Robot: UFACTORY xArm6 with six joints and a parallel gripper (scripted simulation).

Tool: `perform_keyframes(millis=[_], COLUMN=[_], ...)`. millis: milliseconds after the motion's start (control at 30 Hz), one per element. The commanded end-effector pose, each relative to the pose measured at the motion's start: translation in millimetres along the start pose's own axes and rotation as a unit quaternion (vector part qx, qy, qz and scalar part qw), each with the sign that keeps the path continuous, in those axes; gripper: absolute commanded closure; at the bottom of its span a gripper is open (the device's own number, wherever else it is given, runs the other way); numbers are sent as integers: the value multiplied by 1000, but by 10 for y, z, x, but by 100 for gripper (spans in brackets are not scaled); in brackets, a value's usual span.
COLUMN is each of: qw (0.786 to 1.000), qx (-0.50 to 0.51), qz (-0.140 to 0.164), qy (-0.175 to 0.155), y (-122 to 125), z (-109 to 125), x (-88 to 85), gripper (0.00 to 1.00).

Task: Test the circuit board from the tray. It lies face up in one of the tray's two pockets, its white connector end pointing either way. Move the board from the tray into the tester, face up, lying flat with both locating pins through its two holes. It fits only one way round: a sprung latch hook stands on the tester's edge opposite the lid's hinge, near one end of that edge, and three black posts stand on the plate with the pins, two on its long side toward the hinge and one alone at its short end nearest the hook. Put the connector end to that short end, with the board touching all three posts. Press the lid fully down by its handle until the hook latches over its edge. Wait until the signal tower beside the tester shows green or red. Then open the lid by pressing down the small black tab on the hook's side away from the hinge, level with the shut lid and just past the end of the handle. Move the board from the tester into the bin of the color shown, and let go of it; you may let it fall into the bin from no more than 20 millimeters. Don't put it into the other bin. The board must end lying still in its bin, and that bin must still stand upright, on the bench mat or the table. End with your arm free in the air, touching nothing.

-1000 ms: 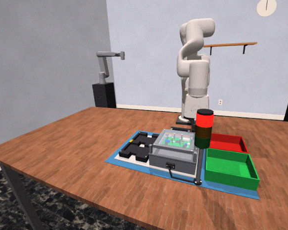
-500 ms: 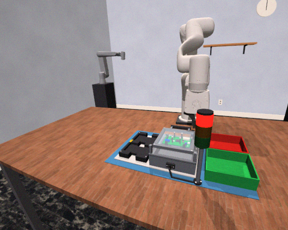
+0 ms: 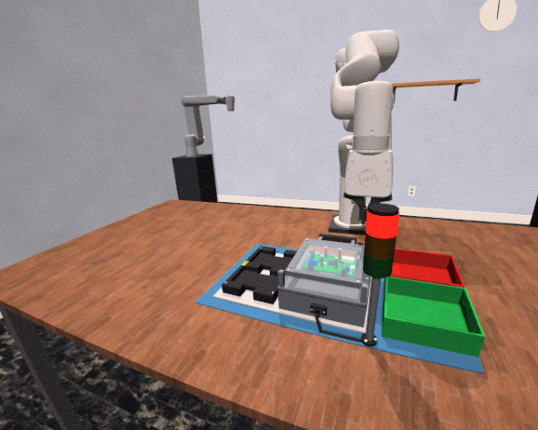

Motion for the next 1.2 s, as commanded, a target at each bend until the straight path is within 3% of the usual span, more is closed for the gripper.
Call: perform_keyframes(millis=[0, 333, 700, 1167], qw=[1000, 1000, 995, 953], qx=[0, -15, -97, -304], qz=[0, 0, 0, -1], qy=[-2, -2, -2, -2], y=[1, 1, 1, 1], z=[11, 11, 11, 11], x=[-19, -19, -19, -19], gripper=[100, 100, 100, 100])
Point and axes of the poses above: the point where the finger pads meet when closed, its own x axis out along the fingers, its own y axis across the jaws, z = x × y, the point moved 5 cm from there along -x, back along the fingers, and after that the axes turned 8 degrees about -x, right-handed, at the moved point
